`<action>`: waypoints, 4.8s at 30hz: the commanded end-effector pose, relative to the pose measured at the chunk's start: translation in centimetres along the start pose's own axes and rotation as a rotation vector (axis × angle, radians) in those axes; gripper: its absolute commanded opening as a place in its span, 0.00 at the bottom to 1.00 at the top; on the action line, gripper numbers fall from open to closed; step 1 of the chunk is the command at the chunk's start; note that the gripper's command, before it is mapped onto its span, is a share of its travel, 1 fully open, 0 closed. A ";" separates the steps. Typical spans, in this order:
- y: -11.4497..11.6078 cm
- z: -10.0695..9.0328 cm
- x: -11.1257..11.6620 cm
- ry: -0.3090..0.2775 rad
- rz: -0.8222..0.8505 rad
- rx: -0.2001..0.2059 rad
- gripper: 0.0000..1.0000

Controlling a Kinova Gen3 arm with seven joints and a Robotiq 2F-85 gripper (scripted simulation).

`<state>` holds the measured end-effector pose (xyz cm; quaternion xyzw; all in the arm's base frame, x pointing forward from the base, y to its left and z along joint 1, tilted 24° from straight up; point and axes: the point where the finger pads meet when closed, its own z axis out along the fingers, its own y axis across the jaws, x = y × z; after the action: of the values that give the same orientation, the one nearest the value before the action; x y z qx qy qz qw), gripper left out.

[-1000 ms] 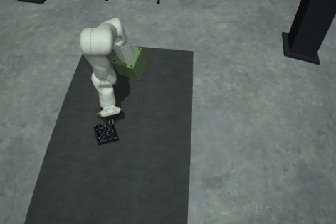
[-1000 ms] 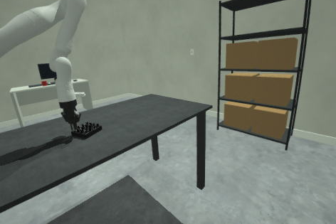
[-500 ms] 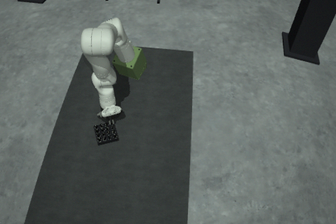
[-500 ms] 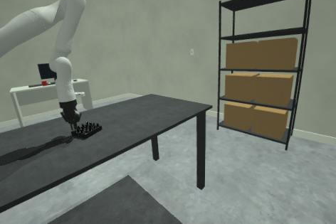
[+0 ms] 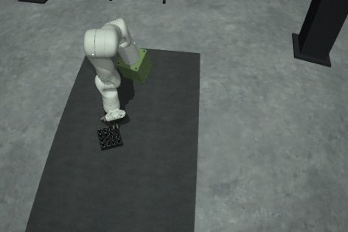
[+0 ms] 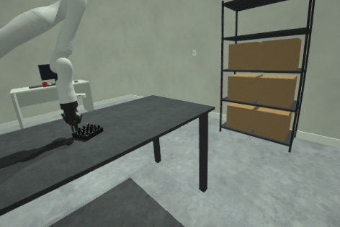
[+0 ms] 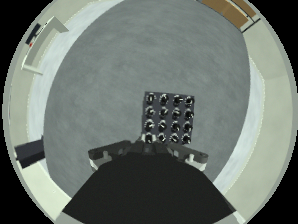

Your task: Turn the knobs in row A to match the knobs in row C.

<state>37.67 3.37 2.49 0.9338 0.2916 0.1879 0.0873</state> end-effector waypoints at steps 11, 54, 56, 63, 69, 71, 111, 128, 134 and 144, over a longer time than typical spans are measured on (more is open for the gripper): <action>-0.2 0.0 0.1 0.005 -0.017 0.002 0.19; -0.2 -3.8 0.1 0.005 -0.017 0.002 0.19; -0.2 -3.8 0.1 0.005 -0.017 0.002 0.19; -0.2 -3.8 0.1 0.005 -0.013 0.002 0.19; -0.1 -3.8 0.1 0.006 0.023 0.001 0.19; -0.1 -3.8 0.2 0.008 0.046 0.001 0.19; 0.5 -4.3 0.9 0.036 1.366 0.009 0.19; 0.5 -4.9 0.7 0.027 2.088 0.015 0.19; 0.4 -5.2 0.6 0.019 2.383 0.017 0.19; 0.2 -5.6 0.4 0.007 2.733 0.014 0.19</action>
<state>35.55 3.84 7.56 0.4947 -0.8446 0.1273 -0.1603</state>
